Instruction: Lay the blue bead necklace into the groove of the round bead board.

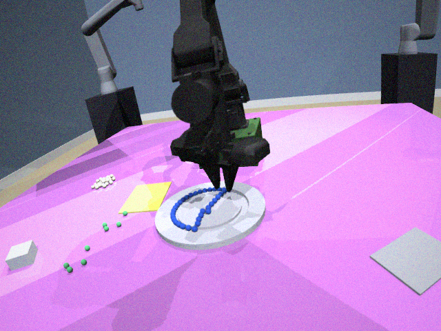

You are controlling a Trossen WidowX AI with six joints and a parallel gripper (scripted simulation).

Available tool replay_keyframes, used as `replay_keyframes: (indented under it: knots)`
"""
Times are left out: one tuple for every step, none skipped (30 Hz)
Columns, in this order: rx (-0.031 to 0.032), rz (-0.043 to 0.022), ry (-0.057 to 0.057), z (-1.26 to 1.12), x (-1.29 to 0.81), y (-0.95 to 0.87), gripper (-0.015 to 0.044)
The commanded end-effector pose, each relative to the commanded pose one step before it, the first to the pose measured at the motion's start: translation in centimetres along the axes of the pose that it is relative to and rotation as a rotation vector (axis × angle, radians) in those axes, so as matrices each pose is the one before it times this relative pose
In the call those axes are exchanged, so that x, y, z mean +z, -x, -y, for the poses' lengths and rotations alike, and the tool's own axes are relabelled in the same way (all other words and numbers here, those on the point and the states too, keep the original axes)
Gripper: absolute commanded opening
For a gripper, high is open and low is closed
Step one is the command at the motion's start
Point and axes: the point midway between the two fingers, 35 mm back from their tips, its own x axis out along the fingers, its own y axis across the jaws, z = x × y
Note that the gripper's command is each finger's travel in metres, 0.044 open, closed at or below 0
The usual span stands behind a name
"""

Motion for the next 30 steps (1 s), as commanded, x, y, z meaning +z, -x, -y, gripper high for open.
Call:
replay_keyframes:
  knots:
    - [-0.00705,-0.01209,0.0010,0.195,-0.351,-0.880,0.0120]
    - [-0.00005,-0.00009,0.0000,0.002,-0.005,-0.026,0.0120]
    - [0.00000,0.00000,0.0000,0.000,0.000,0.000,0.0120]
    - [0.00000,0.00000,0.0000,0.000,0.000,0.000,0.0120]
    - [0.00000,0.00000,0.0000,0.000,0.000,0.000,0.0120]
    - [0.00000,0.00000,0.0000,0.000,0.000,0.000,0.0120]
    - [0.00000,0.00000,0.0000,0.000,0.000,0.000,0.0120]
    - [0.00000,0.00000,0.0000,0.000,0.000,0.000,0.0120]
    - [0.00000,0.00000,0.0000,0.000,0.000,0.000,0.0120]
    - [0.00331,0.00525,-0.0023,-0.077,0.125,0.221,0.0094]
    - [0.00000,0.00000,0.0000,0.000,0.000,0.000,0.0067]
    - [0.00000,0.00000,0.0000,0.000,0.000,0.000,0.0041]
    - [0.00000,0.00000,0.0000,0.000,0.000,0.000,0.0015]
    - [0.00000,0.00000,0.0000,0.000,0.000,0.000,0.0000]
    - [0.00000,0.00000,0.0000,0.000,0.000,0.000,0.0000]
    - [0.00000,0.00000,0.0000,0.000,0.000,0.000,0.0000]
    - [0.00000,0.00000,0.0000,0.000,0.000,0.000,0.0000]
    - [0.00000,0.00000,0.0000,0.000,0.000,0.000,0.0000]
    - [0.00000,0.00000,0.0000,0.000,0.000,0.000,0.0000]
    - [0.00000,0.00000,0.0000,0.000,0.000,0.000,0.0000]
    - [0.00000,0.00000,0.0000,0.000,0.000,0.000,0.0000]
    - [0.00000,0.00000,0.0000,0.000,0.000,0.000,0.0000]
    - [0.00000,0.00000,0.0000,0.000,0.000,0.000,0.0000]
    - [0.00000,0.00000,0.0000,0.000,0.000,0.000,0.0000]
    - [0.00000,0.00000,0.0000,0.000,0.000,0.000,0.0000]
    - [0.00000,0.00000,0.0000,0.000,0.000,0.000,0.0000]
    - [0.00000,0.00000,0.0000,0.000,0.000,0.000,0.0000]
    - [0.00000,0.00000,0.0000,0.000,0.000,0.000,0.0000]
    - [0.00000,0.00000,0.0000,0.000,0.000,0.000,0.0000]
    - [0.00000,0.00000,0.0000,0.000,0.000,0.000,0.0000]
